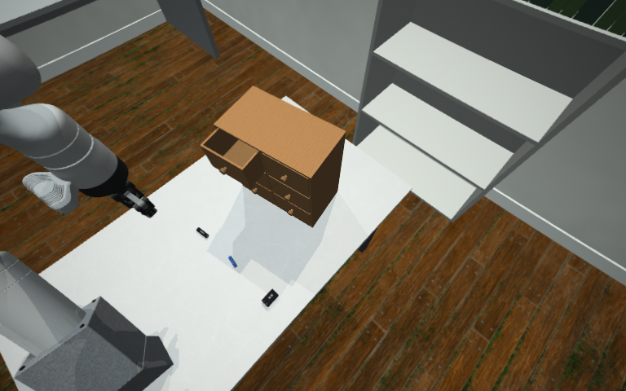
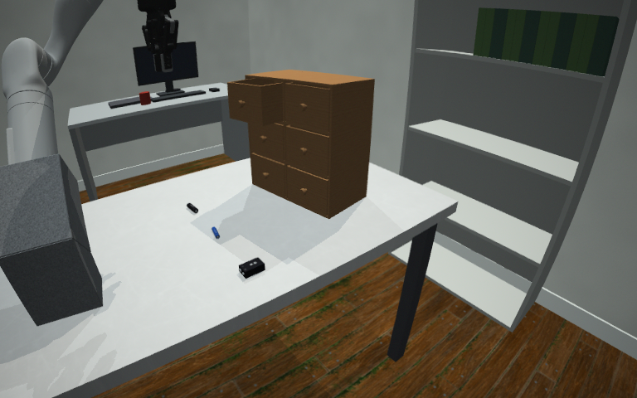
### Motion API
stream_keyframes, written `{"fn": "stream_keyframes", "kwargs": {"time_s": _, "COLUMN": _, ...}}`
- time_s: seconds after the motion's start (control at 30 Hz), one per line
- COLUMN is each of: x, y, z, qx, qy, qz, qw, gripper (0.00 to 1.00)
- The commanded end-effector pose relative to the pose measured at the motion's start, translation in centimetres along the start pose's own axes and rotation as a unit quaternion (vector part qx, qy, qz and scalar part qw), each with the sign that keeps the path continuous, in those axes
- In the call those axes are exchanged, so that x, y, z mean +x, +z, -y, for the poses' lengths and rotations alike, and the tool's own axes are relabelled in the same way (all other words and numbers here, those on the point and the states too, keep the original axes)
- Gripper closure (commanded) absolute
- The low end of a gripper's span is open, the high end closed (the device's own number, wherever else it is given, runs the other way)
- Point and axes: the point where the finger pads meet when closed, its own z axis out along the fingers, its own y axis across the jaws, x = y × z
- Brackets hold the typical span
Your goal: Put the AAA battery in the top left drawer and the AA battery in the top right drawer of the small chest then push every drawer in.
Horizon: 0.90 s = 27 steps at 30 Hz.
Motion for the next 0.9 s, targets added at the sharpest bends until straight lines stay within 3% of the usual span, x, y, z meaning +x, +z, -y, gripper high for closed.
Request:
{"fn": "stream_keyframes", "kwargs": {"time_s": 0.0, "x": 0.0, "y": 0.0, "z": 0.0, "qx": 0.001, "qy": 0.000, "qz": 0.000, "qw": 1.000, "gripper": 0.67}}
{"fn": "stream_keyframes", "kwargs": {"time_s": 0.4, "x": -0.3, "y": 1.1, "z": 0.8, "qx": 0.001, "qy": -0.026, "qz": -0.001, "qw": 1.000, "gripper": 0.67}}
{"fn": "stream_keyframes", "kwargs": {"time_s": 0.87, "x": -1.7, "y": 6.8, "z": 4.1, "qx": 0.003, "qy": -0.151, "qz": -0.004, "qw": 0.989, "gripper": 0.67}}
